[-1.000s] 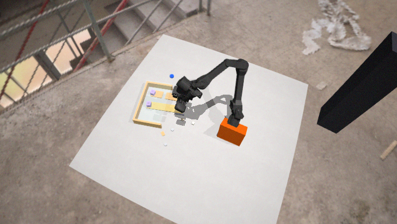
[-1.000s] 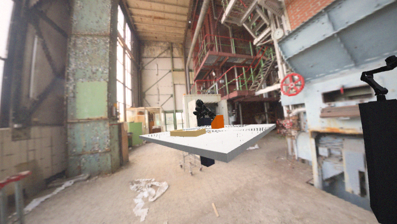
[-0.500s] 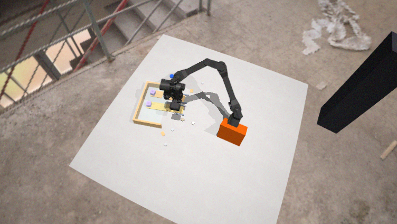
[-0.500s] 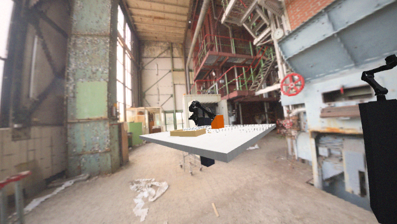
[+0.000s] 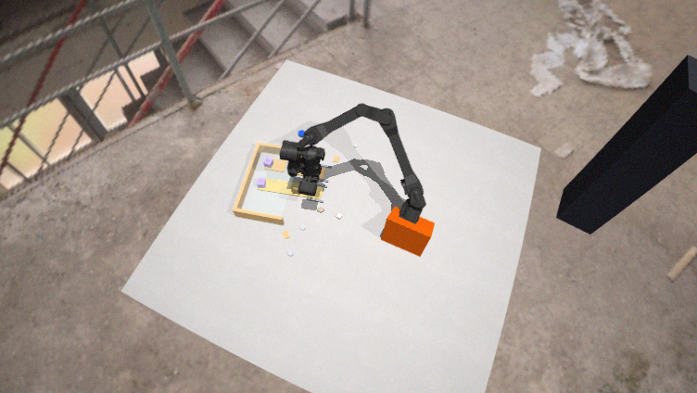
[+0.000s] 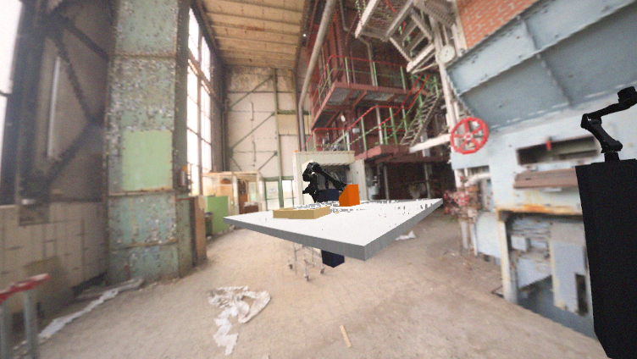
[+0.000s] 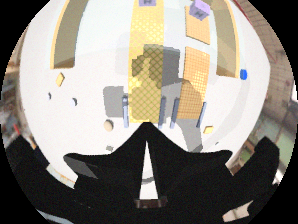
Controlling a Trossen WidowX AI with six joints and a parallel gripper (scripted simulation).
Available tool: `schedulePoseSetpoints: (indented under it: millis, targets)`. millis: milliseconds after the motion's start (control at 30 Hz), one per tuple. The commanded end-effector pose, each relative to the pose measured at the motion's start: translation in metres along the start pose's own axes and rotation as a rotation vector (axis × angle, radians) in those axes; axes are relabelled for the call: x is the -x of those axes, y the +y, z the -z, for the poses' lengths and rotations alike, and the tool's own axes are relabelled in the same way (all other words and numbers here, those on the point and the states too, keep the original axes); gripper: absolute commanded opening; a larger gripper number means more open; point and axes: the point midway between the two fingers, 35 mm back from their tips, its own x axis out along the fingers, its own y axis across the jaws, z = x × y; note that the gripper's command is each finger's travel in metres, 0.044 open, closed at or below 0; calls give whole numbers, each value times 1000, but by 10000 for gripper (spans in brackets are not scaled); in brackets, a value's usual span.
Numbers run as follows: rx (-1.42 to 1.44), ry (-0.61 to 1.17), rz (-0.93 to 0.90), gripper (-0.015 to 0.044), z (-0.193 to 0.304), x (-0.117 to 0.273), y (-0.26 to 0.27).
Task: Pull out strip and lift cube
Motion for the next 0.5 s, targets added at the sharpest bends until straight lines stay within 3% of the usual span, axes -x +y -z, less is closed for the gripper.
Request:
schedulePoseSetpoints:
  millis: [0,467]
  targets:
    - [10,9,-3,0,1,-10,2]
    - [11,9,-2,0,2,-33,2]
